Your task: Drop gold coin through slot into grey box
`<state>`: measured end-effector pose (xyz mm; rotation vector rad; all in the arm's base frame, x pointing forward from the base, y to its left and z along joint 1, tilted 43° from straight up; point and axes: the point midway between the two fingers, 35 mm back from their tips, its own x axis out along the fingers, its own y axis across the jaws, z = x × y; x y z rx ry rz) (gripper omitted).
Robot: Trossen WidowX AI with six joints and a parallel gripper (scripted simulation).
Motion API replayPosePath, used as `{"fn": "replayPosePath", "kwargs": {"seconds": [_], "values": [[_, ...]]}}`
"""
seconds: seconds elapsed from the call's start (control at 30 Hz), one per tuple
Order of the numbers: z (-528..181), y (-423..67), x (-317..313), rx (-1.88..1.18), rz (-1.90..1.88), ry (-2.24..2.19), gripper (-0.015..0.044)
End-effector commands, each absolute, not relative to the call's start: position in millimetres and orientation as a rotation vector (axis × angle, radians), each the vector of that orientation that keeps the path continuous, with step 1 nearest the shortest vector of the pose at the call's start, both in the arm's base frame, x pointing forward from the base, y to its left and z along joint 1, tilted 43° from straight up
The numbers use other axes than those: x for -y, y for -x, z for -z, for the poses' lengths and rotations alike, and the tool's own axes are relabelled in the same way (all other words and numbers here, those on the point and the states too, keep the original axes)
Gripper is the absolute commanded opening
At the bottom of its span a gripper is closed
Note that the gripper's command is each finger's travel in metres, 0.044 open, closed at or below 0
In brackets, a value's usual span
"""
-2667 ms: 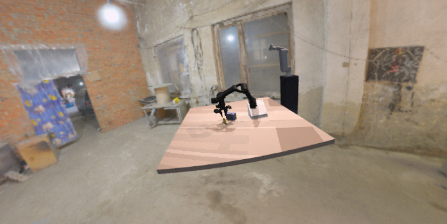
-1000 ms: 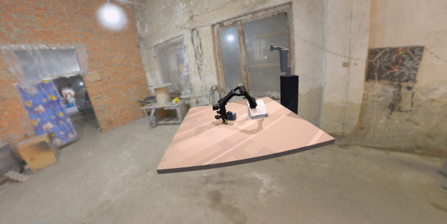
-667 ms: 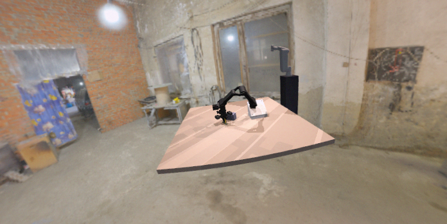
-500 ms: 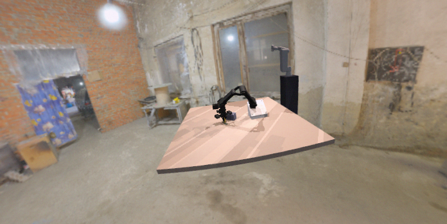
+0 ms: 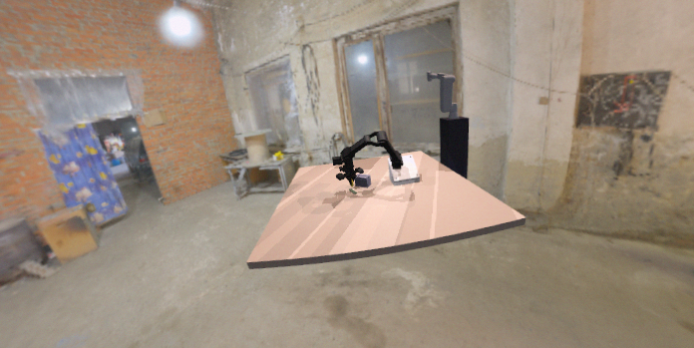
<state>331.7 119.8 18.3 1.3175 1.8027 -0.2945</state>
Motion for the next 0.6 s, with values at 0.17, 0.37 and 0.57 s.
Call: {"fn": "replayPosePath", "kwargs": {"seconds": [0.17,0.37,0.57], "values": [[-38,-334,-105,-1.804,0.280,-1.312,0.0000],[-50,-333,-95,-1.812,0.274,-1.311,0.0000],[-62,-332,-86,-1.819,0.267,-1.312,0.0000]]}}
